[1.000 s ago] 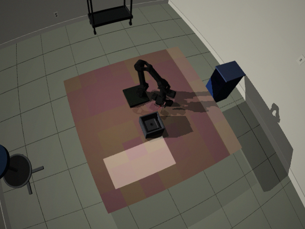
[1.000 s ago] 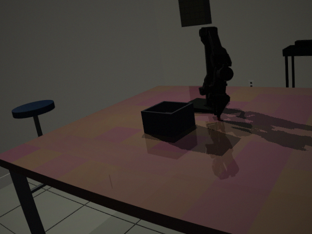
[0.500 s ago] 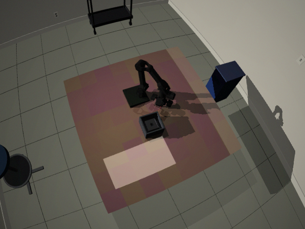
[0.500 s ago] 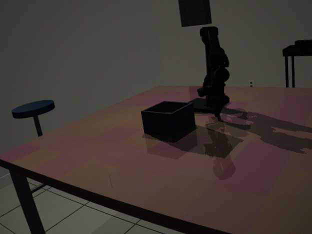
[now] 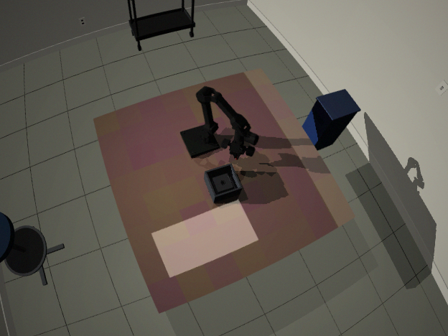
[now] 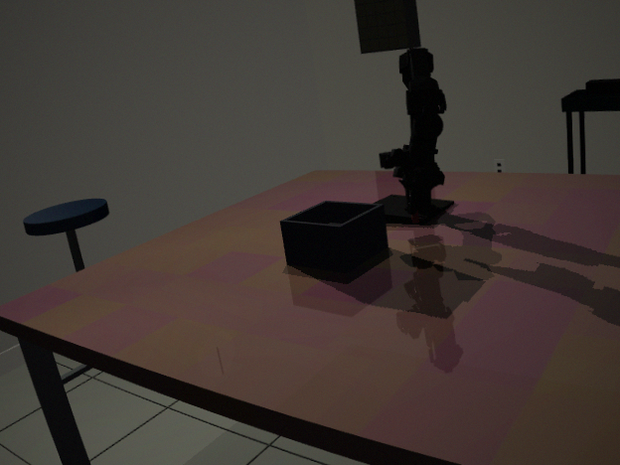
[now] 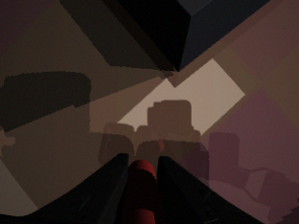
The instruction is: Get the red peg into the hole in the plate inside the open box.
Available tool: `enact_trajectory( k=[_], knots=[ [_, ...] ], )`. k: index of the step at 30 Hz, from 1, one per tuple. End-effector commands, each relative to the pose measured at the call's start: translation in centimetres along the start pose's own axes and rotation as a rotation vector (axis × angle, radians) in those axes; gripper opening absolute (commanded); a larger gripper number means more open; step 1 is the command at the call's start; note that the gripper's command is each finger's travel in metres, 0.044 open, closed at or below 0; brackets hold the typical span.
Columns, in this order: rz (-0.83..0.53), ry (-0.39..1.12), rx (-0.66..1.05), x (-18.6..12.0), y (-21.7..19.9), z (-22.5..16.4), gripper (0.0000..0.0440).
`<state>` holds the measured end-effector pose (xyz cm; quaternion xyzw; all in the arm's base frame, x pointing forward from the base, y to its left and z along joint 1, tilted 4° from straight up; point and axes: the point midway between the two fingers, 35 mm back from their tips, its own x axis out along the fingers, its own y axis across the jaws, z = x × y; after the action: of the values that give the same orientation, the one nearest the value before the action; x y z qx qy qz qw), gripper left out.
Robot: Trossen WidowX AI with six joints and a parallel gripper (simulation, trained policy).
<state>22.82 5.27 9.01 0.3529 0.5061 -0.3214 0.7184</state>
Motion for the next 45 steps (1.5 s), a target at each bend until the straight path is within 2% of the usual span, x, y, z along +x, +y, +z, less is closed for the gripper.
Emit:
enact_trajectory(
  k=[1,9,19,34,45],
  knots=[
    [0.01,-0.046,-0.014,-1.3,0.5,1.8,0.0],
    [0.003,-0.107,-0.018,-2.9,1.0,5.5,0.0],
    [-0.026,-0.146,0.014,-2.8,0.4,9.9,0.0],
    [-0.053,-0.168,0.083,-0.6,-0.7,15.2,0.0],
    [-0.069,-0.128,0.107,1.7,-1.3,16.9,0.0006]
  ],
)
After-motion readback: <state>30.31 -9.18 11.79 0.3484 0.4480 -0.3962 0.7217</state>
